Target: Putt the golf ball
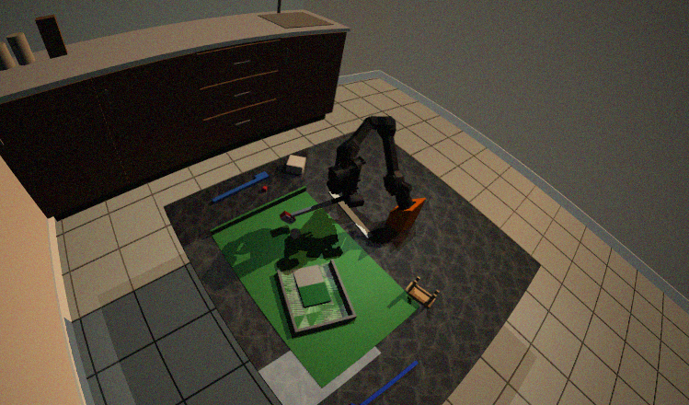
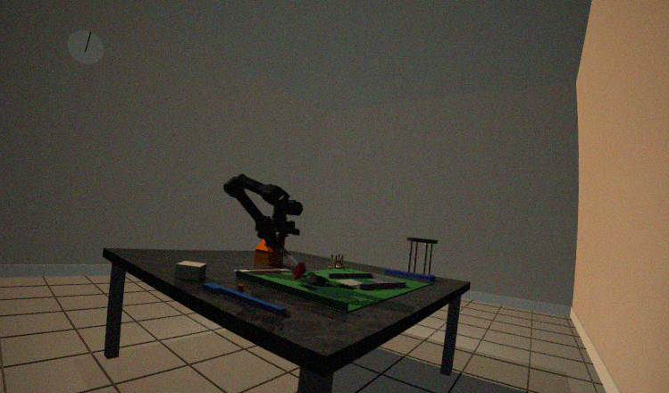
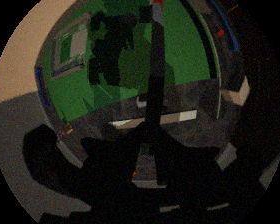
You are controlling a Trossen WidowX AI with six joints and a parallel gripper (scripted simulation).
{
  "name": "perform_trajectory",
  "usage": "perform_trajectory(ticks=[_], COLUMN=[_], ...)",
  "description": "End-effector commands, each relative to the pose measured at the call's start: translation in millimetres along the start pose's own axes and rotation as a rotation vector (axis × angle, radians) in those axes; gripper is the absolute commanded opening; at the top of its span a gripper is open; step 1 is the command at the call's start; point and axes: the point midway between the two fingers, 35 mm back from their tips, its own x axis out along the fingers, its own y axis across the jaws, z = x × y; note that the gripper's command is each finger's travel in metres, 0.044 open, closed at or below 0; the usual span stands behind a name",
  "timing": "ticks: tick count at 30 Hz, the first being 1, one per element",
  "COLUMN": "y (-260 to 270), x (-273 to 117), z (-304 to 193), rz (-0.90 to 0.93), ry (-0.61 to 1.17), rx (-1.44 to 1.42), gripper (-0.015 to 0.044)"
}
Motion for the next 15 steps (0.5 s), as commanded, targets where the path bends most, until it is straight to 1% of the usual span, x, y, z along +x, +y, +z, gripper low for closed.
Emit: perform_trajectory(ticks=[1, 10, 15], y=[-1, -1, -1], x=[6, 19, 16], z=[0, 0, 0], rz=[-0.003, -0.005, -0.005], ry=[-0.007, -0.008, -0.002], rx=[0.000, 0.000, 0.001], gripper=[0.0000, 0.0000, 0.0000])
